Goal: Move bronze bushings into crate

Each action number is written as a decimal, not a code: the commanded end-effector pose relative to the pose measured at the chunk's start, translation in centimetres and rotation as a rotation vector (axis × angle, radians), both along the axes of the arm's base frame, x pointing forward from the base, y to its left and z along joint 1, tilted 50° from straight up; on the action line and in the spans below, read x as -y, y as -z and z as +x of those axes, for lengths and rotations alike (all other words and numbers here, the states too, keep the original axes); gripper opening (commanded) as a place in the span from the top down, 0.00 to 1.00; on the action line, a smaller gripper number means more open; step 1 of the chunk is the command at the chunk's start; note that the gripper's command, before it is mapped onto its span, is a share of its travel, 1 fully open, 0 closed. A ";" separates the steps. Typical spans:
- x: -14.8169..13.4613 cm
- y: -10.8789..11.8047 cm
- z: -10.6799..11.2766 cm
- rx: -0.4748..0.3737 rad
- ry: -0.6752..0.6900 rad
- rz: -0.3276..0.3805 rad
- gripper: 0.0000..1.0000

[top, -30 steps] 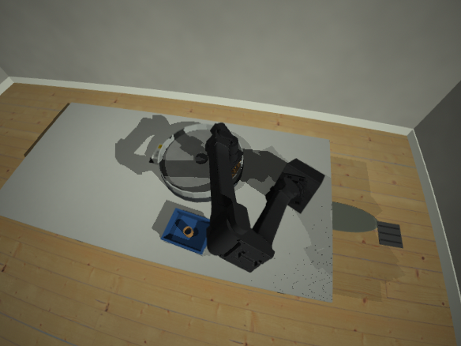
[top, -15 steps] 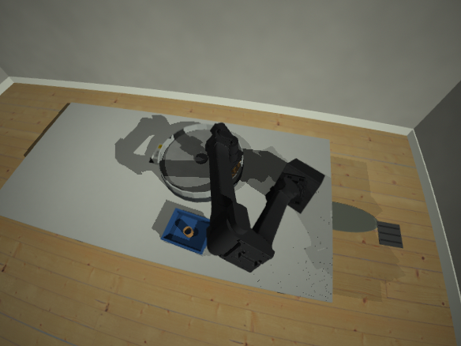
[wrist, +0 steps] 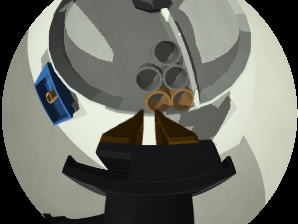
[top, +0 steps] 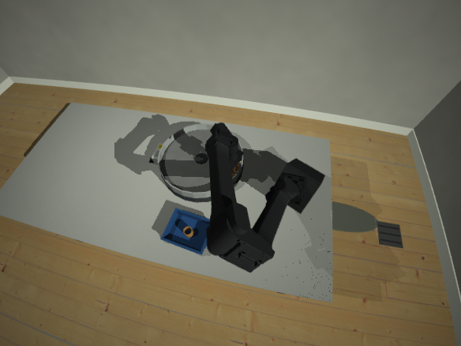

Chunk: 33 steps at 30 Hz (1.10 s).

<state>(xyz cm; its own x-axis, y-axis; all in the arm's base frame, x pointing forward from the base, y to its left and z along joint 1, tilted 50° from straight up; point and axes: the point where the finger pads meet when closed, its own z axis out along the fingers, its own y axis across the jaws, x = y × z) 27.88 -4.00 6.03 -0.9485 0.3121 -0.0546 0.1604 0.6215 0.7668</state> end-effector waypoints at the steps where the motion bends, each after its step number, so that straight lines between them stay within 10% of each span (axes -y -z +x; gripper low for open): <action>1: -0.8 0.0 -0.2 -0.003 -0.024 0.006 0.86; 33: -0.9 -0.3 -0.2 0.000 -0.021 0.003 0.86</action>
